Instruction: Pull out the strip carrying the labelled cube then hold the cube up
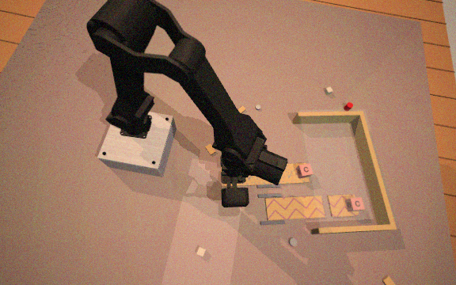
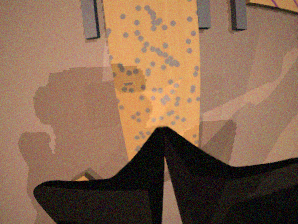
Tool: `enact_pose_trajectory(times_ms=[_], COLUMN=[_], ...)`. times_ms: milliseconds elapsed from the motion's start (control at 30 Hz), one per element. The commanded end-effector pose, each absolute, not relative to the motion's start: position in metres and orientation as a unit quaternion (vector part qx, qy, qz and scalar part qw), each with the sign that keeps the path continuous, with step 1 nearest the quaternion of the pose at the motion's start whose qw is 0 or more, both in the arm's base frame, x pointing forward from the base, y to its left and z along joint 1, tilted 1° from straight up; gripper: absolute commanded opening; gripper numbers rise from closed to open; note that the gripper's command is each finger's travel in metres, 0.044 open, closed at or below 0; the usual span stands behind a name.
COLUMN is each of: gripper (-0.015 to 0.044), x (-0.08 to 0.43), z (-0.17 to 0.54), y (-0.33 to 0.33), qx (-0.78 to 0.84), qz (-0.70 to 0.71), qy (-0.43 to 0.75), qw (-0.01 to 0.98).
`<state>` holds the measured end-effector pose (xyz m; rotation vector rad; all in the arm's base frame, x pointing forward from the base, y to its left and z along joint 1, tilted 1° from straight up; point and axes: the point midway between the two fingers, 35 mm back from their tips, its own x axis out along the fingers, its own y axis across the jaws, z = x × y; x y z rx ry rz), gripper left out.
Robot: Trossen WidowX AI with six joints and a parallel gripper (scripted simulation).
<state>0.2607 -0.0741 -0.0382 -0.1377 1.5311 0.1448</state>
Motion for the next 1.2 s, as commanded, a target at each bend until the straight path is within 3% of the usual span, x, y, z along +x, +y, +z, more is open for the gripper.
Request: enact_pose_trajectory(times_ms=[0,1167], gripper=[0.0000,0.0000], x=[0.245,0.208], z=[-0.043,-0.044], y=[-0.075,-0.082], qx=[-0.060,-0.060], qz=[0.065,0.065], qy=[0.702,0.704], qw=[0.706,0.705])
